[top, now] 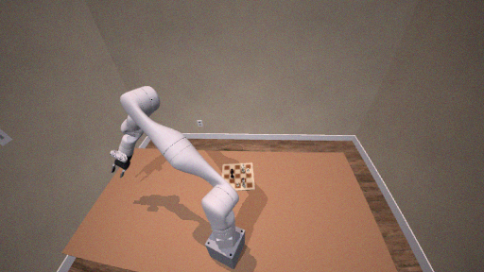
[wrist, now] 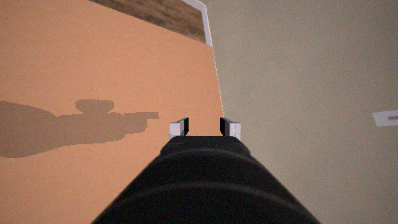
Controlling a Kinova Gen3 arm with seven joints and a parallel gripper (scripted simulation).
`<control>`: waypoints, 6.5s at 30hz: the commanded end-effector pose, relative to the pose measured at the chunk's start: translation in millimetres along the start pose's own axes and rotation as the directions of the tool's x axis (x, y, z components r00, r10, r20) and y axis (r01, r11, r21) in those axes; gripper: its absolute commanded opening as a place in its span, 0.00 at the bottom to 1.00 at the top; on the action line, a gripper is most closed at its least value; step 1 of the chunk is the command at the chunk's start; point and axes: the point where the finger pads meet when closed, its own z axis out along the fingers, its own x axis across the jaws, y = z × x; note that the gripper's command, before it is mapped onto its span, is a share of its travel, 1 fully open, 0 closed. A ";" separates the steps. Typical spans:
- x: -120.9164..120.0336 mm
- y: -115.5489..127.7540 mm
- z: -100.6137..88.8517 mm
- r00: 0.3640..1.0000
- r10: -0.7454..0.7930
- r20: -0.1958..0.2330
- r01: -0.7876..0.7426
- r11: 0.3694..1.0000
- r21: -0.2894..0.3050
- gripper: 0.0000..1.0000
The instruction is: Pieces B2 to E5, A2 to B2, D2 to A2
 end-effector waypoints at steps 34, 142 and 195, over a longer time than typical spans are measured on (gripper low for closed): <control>-54.0 67.4 -75.3 0.993 -0.088 0.076 0.092 0.995 -0.049 1.00; -329.6 166.3 -353.1 0.864 -0.202 0.462 0.253 0.966 -0.050 1.00; -443.7 169.7 -434.1 0.858 -0.012 0.513 0.042 0.998 -0.047 1.00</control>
